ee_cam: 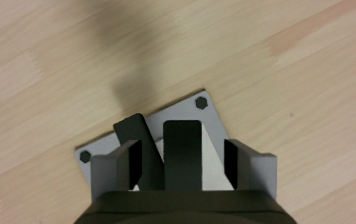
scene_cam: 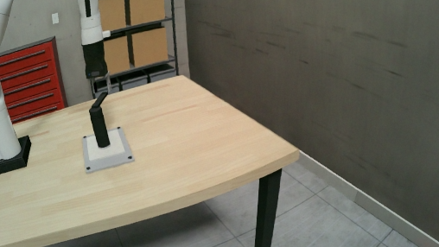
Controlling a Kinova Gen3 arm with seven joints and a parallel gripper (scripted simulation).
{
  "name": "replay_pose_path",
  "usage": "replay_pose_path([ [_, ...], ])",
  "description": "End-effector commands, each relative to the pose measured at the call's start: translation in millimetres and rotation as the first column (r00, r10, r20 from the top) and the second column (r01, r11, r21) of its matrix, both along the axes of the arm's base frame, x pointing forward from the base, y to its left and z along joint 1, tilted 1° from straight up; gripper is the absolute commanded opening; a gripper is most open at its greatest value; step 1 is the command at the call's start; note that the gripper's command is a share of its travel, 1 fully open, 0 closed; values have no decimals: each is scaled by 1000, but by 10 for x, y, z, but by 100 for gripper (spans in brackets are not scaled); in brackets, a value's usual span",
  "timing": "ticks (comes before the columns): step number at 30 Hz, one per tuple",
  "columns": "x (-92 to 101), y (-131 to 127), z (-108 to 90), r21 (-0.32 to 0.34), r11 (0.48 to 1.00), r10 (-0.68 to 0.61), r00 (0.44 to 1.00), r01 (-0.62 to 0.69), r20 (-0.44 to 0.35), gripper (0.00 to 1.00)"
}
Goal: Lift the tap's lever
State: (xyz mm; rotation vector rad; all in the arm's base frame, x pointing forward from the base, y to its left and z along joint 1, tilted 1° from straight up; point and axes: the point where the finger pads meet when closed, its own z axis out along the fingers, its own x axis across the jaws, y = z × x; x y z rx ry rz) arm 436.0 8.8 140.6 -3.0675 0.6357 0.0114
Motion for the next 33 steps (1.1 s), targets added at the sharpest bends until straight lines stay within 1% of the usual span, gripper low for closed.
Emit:
replay_pose_path([
  [1, 5, 0, 6, 0, 1000, 0, 1000, 0, 2, 100],
  [14, 5, 0, -21, 0, 1000, 0, 1000, 0, 2, 100],
  [33, 4, 2, -162, 0, 1000, 0, 1000, 0, 2, 100],
])
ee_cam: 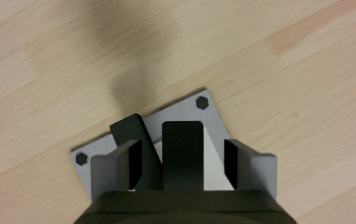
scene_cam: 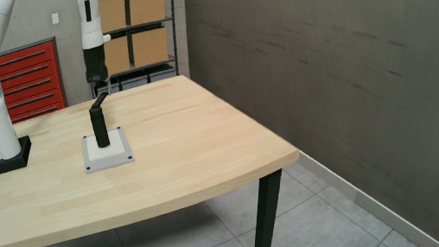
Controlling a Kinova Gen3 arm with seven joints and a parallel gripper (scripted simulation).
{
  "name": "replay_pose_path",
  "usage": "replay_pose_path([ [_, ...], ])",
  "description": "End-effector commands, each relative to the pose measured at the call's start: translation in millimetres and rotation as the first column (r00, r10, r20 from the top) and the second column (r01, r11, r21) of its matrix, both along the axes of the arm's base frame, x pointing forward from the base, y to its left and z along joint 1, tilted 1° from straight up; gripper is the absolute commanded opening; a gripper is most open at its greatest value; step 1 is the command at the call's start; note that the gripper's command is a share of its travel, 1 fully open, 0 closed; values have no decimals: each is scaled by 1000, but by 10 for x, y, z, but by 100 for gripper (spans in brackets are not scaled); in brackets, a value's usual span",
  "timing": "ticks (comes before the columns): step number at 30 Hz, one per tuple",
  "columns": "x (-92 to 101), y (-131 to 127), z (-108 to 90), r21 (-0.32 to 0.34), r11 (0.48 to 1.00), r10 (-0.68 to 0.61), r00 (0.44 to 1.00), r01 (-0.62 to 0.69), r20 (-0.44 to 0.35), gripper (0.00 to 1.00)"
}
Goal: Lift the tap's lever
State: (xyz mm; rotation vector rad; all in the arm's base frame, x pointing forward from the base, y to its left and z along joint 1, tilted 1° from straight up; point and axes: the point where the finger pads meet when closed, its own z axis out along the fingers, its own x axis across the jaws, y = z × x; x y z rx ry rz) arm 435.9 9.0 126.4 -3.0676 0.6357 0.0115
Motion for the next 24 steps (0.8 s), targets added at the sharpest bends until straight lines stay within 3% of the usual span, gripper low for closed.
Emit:
replay_pose_path([
  [1, 5, 0, -30, 0, 1000, 0, 1000, 0, 2, 100],
  [24, 4, 2, -164, 0, 1000, 0, 1000, 0, 2, 100],
])
